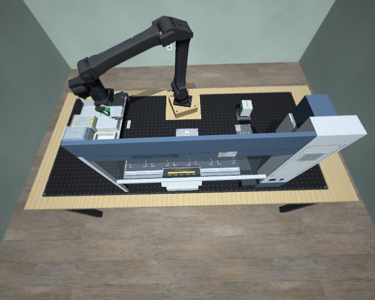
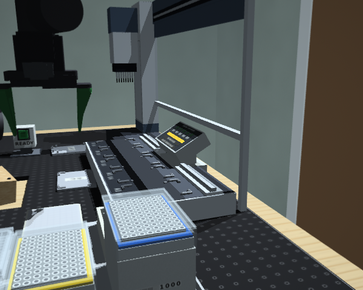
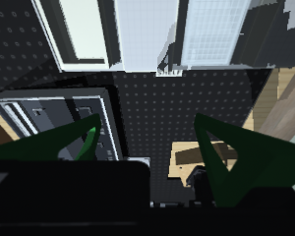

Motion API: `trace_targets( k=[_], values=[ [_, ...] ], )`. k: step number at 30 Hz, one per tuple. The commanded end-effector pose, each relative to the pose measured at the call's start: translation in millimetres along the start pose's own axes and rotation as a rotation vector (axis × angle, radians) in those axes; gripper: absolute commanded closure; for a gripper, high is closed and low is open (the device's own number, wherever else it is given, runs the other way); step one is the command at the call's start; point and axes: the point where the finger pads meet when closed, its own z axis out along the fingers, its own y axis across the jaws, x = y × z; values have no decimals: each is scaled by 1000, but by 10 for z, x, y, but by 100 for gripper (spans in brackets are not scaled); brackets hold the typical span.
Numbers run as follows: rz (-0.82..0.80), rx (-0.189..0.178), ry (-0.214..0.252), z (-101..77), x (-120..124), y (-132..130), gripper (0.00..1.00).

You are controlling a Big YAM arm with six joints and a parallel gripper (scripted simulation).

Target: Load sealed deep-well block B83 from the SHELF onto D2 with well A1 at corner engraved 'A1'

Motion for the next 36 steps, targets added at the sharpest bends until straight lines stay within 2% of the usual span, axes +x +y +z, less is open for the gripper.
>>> trace_targets(
  k=[1, 6, 8, 15, 18, 19, 20, 22, 23, 30, 31, 36],
  values=[
    [-13, -21, -51, -243, -341, 31, 0],
    [-13, -20, -52, -245, -591, 28, 0],
    [-13, -20, -52, -245, -591, 28, 0],
    [-12, -19, -52, -247, -939, 23, 0],
    [-13, -19, -53, -247, -946, 24, 0],
    [-14, -19, -53, -224, -853, 59, 0],
    [-27, -22, -61, -319, -806, 58, 0],
    [-29, -26, -72, -323, -830, 72, 0],
    [-14, -19, -53, -224, -853, 58, 0],
    [-14, -19, -53, -224, -853, 58, 0],
    [-26, -15, -40, -111, -792, 43, 0],
    [-29, -8, -16, 96, -793, 74, 0]
  ],
)
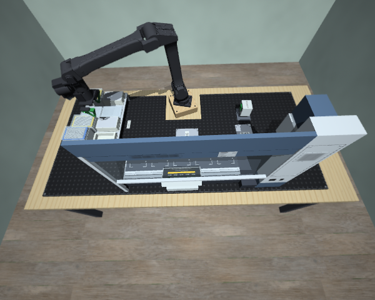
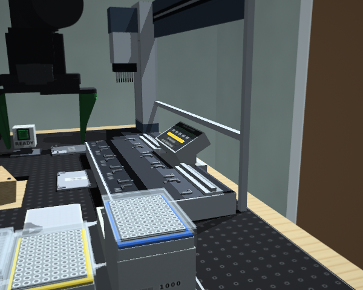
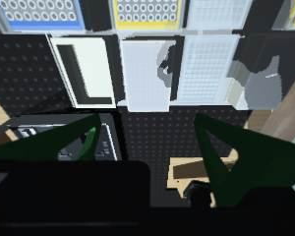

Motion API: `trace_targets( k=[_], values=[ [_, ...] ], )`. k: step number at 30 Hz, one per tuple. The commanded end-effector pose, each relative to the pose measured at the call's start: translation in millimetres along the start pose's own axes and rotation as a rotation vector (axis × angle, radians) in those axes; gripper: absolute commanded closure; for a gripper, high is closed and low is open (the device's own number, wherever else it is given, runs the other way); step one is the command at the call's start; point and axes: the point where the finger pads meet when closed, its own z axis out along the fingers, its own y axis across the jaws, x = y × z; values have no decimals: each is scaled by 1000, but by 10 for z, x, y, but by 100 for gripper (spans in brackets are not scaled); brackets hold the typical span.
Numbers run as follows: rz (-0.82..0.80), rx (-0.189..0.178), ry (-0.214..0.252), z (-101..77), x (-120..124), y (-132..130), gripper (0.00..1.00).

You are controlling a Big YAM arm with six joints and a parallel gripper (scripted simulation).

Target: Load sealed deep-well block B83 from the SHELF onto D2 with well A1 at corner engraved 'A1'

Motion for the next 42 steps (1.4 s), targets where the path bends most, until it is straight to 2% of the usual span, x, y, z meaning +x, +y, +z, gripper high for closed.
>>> trace_targets(
  k=[1, 8, 21, 23, 24, 27, 38, 40, 41, 42],
  values=[
    [-23, -4, -5, 91, -15, 72, 0],
    [-14, -6, -10, 145, -15, 66, 0],
    [-5, -4, -4, 392, -12, 69, 0],
    [-5, -4, -4, 392, -12, 69, 0],
    [-6, -9, -19, 332, -11, 72, 0],
    [-5, -4, -4, 460, -10, 71, 0],
    [-5, -4, -4, 644, -8, 71, 0],
    [-5, -4, -4, 644, -8, 71, 0],
    [-5, -10, -20, 578, -13, 69, 0],
    [-5, -7, -13, 630, -11, 68, 0]
  ],
)
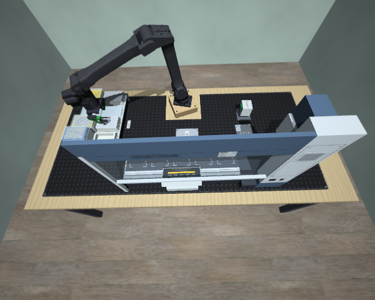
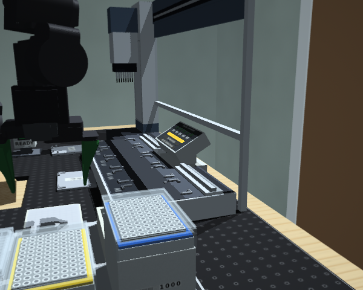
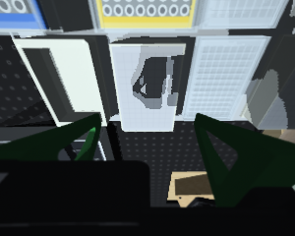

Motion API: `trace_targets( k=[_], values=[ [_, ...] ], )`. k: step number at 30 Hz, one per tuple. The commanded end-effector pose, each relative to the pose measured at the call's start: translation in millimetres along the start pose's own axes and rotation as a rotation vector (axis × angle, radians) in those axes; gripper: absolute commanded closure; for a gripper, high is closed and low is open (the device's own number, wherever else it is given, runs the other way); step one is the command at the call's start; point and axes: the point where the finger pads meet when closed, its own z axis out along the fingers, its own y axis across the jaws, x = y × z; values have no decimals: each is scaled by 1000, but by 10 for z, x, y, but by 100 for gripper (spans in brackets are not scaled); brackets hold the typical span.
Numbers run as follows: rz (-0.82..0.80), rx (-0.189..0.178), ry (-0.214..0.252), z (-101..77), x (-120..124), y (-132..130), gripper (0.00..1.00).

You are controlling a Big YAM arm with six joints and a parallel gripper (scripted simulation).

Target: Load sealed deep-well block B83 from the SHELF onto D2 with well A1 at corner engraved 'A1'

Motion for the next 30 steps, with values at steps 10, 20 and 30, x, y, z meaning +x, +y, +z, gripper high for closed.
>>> trace_targets(
  k=[10, 20, 30],
  values=[
    [1, -7, -12, 203, -32, 75, 0],
    [0, -7, -12, 338, -28, 81, 0],
    [0, -7, -12, 506, -27, 81, 0]
  ],
)
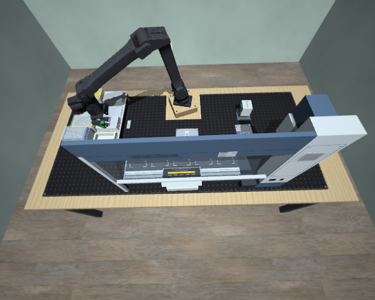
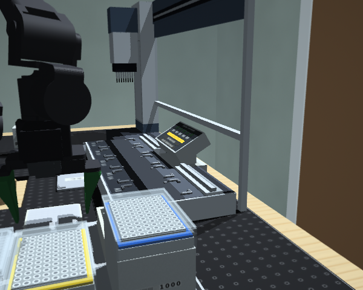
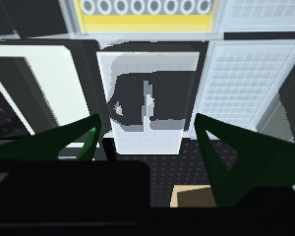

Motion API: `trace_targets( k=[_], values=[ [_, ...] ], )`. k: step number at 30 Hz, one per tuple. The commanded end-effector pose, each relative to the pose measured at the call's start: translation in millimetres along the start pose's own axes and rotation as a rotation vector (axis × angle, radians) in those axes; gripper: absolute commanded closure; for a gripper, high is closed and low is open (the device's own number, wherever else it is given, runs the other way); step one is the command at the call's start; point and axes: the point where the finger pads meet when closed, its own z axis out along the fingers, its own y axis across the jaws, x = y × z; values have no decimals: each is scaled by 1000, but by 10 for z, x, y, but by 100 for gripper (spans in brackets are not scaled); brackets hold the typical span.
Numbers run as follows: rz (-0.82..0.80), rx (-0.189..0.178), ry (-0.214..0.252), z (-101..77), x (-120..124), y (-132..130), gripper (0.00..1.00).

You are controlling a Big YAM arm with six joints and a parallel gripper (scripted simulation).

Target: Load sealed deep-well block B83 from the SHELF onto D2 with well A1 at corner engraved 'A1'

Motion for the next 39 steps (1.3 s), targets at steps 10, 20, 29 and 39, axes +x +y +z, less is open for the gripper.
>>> trace_targets(
  k=[10, 20, 29, 39],
  values=[
    [0, -6, -9, 190, -16, 77, 0],
    [1, -8, -16, 284, -24, 74, 0],
    [-3, -17, -44, 126, -132, 73, 0],
    [-3, -17, -44, 126, -132, 73, 100]
  ],
)
